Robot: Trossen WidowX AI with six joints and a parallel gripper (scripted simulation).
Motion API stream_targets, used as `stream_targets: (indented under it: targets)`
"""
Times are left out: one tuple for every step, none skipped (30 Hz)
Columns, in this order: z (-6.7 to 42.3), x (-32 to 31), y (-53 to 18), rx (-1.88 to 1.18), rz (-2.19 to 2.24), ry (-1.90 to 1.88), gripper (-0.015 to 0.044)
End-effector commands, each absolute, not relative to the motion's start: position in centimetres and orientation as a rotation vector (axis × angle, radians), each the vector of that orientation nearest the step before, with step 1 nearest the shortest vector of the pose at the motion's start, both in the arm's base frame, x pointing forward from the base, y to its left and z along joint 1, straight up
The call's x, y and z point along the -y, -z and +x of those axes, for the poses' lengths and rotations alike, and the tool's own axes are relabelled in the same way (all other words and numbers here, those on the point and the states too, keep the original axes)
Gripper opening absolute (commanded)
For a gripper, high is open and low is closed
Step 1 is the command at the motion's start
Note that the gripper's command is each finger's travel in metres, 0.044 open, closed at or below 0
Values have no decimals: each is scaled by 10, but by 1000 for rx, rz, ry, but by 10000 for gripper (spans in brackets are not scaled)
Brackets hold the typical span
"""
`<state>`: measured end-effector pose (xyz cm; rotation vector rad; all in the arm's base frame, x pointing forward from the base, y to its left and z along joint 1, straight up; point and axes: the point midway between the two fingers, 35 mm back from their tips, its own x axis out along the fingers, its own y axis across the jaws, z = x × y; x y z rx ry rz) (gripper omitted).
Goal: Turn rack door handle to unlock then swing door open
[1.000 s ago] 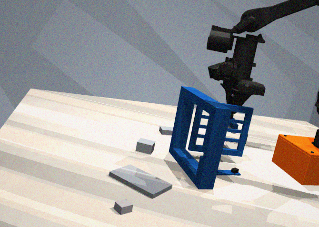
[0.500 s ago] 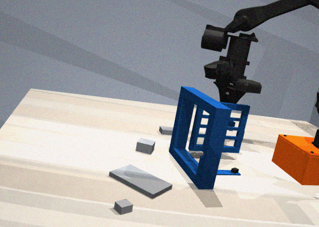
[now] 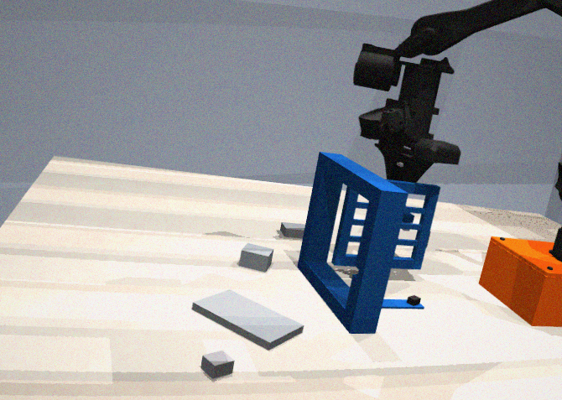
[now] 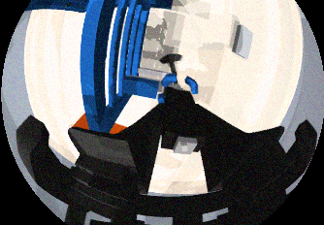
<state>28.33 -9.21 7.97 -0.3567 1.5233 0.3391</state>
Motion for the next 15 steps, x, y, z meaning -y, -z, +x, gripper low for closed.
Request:
stream_targets:
  targets:
    - [284,92,-80,-1523,-364,-347,220]
    - [284,92,-80,-1523,-364,-347,246]
    - [284,92,-80,-1523,-364,-347,272]
    - [284,92,-80,-1523,-364,-347,282]
    - [284,92,-80,-1523,-364,-347,282]
    - [284,92,-81,-1523,-364,-347,282]
    - [284,92,-82,-1523,-364,-346,282]
    - [284,92,-84,-1523,-364,-346,282]
    - [284,92,-85,-1523,-364,-346,282]
    - [284,92,-87,-1522,-364,-346,282]
    - [284,92,-88,-1522,-364,-346,282]
    - [285,92,-90,-1522,-364,-346,282]
    - [285,92,-91,-1522,-364,-346,282]
    - [285,93,-93,-1522,-364,-346,282]
    - [285,93,-94,-1522,-364,-346,282]
